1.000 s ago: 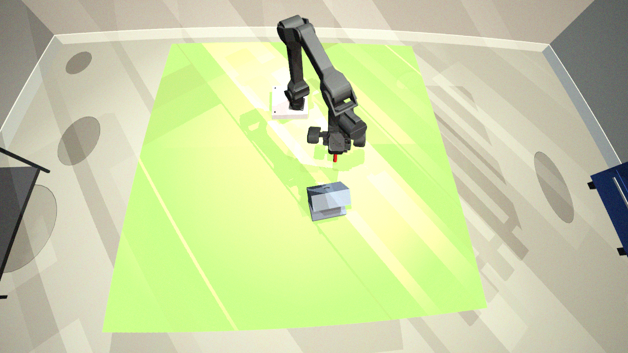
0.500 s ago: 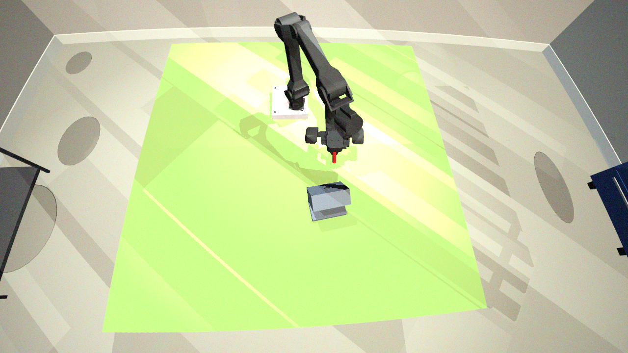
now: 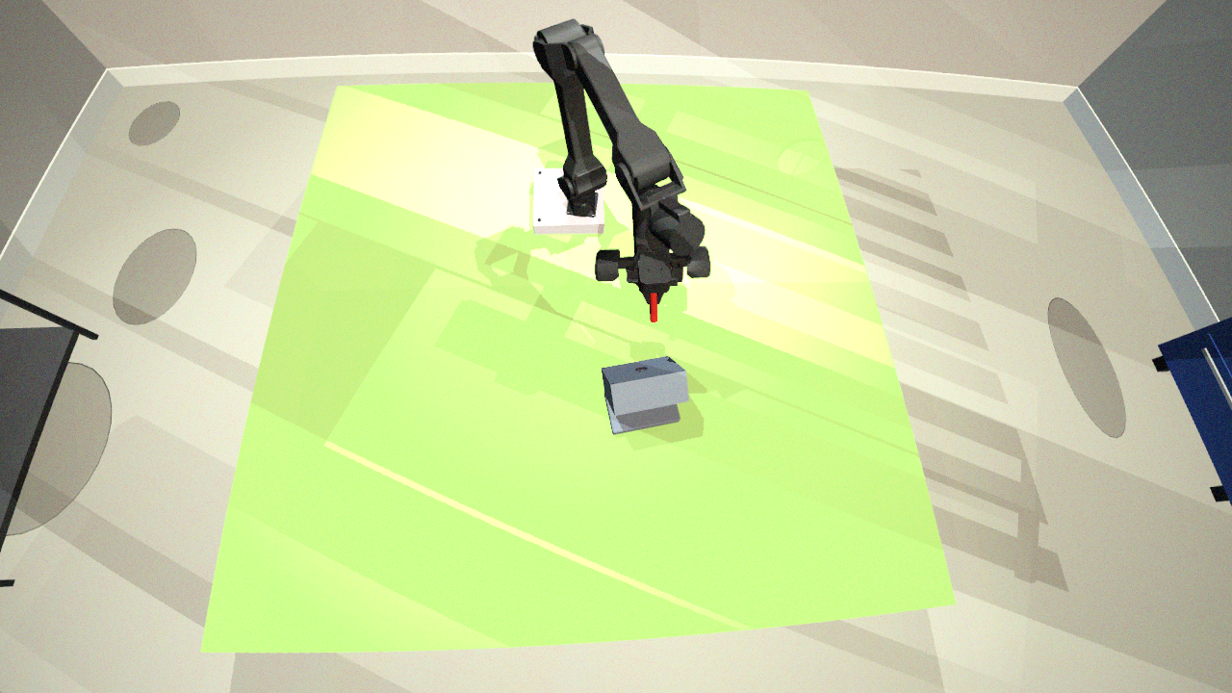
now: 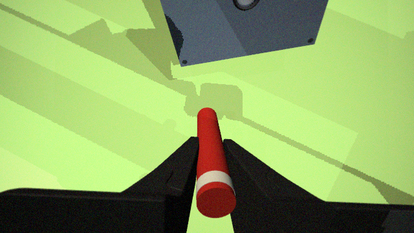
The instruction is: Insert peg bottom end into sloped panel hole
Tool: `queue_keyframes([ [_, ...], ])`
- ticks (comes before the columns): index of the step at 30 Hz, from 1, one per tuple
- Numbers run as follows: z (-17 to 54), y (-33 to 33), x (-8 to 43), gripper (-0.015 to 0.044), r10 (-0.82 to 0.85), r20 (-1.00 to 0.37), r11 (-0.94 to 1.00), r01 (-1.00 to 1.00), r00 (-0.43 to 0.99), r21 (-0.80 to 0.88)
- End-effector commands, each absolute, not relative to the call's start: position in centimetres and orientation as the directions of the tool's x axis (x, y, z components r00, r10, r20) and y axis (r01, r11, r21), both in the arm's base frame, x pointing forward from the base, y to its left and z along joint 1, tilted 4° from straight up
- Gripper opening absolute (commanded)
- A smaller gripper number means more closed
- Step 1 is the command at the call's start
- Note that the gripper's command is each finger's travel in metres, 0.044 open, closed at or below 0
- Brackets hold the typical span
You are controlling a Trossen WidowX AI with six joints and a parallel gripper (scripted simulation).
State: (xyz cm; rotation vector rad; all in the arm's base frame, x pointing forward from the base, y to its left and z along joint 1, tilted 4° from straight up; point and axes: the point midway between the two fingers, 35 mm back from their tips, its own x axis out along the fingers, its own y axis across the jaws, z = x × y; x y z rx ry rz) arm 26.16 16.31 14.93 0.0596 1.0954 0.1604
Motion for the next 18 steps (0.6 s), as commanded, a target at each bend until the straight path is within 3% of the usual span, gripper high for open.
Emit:
queue_keyframes([
  [1, 14.88, 16.03, 26.15, 0.0000, 0.161, -0.870, 0.986, -0.115, 0.467, 0.120],
  [18, 15.23, 15.37, 26.22, 0.0000, 0.186, -0.819, 0.979, -0.168, 0.543, 0.111],
])
